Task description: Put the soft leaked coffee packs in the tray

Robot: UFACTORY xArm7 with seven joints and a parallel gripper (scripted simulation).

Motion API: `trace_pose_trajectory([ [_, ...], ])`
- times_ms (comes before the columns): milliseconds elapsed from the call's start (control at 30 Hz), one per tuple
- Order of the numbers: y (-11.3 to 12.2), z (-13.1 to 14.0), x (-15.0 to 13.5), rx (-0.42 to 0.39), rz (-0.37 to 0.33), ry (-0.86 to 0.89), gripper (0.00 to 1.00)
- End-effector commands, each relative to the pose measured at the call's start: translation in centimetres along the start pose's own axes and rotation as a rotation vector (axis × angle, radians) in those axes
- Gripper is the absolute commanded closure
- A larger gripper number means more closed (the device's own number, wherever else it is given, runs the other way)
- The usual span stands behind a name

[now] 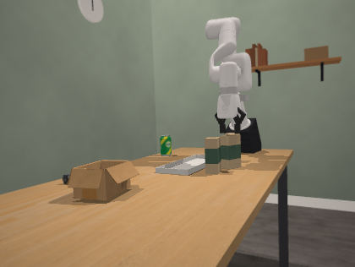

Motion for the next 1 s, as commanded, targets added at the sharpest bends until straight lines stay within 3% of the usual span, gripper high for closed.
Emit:
trace_pose_trajectory([
  [0, 0.0, 0.1, 0.1, -0.003, 0.002, 0.0, 0.13],
  [967, -4.6, 0.1, 0.1, -0.003, 0.002, 0.0, 0.13],
])
Point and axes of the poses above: the point where the finger pads meet when closed, its own y axis back along the fingers, its own x axis across the jaws, z = x × y, the point moved 7 cm from there along y, back along the fingers, and after that the axes turned 4 degrees about y, right-handed, at the moved point
